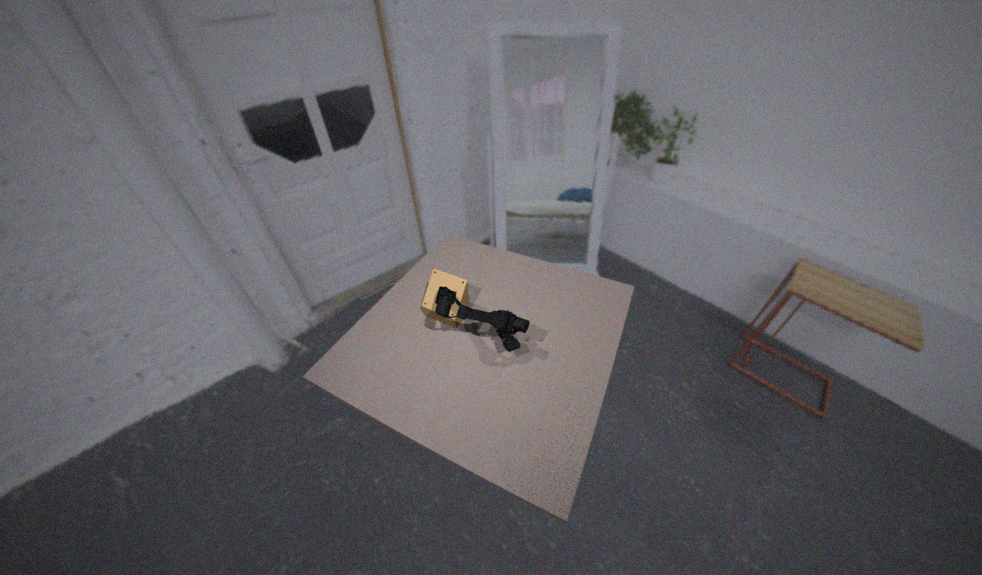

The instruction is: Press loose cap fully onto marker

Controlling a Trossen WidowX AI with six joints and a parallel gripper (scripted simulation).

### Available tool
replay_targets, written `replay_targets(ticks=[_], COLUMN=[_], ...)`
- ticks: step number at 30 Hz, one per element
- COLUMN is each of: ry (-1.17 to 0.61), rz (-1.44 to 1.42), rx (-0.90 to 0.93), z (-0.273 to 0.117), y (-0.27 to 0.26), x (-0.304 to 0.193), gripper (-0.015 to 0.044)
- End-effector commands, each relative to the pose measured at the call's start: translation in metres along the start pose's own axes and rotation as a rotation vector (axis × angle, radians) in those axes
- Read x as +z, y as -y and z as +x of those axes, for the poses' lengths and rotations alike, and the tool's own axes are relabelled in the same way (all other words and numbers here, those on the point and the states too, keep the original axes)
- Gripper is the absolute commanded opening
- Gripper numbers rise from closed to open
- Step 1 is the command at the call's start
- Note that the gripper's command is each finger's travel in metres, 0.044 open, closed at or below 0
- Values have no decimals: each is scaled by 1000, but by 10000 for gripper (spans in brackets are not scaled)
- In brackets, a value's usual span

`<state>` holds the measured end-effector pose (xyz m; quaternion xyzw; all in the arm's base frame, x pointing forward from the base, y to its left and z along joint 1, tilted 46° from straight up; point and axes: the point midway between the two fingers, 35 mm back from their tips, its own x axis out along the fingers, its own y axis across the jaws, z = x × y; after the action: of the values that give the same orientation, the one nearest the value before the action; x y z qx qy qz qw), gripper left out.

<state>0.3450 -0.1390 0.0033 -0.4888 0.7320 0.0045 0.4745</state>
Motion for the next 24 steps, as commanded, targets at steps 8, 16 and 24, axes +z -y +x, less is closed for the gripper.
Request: replay_targets(ticks=[8, 16, 24], ry=[-6, 1, 15], rz=[4, 2, -1], rx=[-8, -6, 1], z=[-33, -42, -54], y=[2, -9, -35], x=[-3, 8, 31], gripper=[0, 0, 0])
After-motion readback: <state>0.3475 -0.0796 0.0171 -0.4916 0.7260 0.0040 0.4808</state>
